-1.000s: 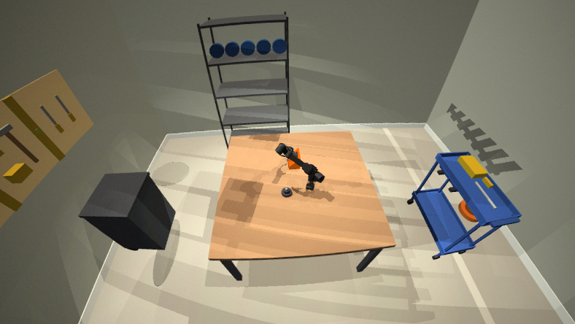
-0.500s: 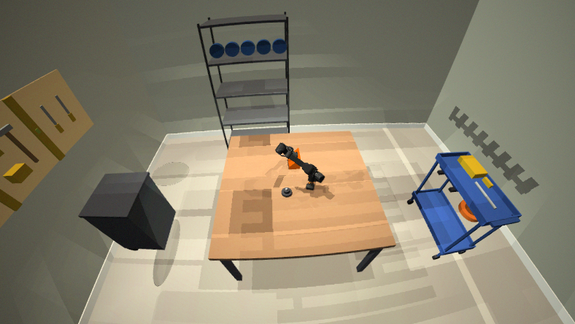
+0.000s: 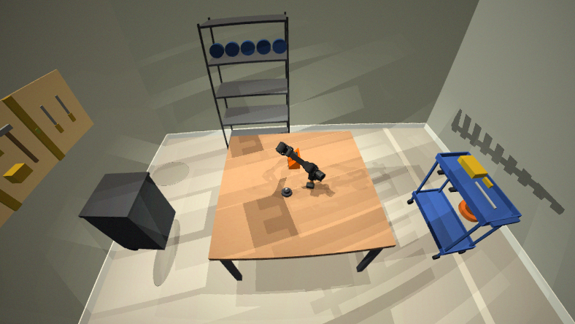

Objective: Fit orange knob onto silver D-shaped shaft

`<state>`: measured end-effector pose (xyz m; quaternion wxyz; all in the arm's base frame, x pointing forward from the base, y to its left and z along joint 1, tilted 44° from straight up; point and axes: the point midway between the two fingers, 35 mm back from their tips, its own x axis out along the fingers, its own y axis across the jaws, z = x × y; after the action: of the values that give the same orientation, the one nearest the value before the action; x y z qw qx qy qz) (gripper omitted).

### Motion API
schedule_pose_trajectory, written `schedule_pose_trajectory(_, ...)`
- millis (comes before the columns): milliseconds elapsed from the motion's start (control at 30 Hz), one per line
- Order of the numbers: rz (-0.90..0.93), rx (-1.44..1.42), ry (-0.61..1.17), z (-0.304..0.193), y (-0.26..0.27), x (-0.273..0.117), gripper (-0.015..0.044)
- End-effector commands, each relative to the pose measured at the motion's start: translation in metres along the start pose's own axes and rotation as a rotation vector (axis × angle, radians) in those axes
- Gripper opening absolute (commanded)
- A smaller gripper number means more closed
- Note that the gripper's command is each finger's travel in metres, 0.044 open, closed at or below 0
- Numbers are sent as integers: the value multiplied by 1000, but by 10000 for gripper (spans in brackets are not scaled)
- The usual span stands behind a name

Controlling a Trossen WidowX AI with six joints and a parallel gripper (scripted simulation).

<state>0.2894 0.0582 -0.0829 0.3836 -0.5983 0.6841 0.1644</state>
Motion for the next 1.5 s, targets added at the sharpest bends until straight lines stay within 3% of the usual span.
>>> schedule_pose_trajectory(0, -15, 4, -19, 3, -1, -52, 398)
schedule_pose_trajectory(67, -15, 4, -18, 2, 0, -62, 440)
schedule_pose_trajectory(333, -15, 4, -18, 2, 1, -65, 440)
schedule_pose_trajectory(1467, -16, 4, -18, 4, -2, -9, 440)
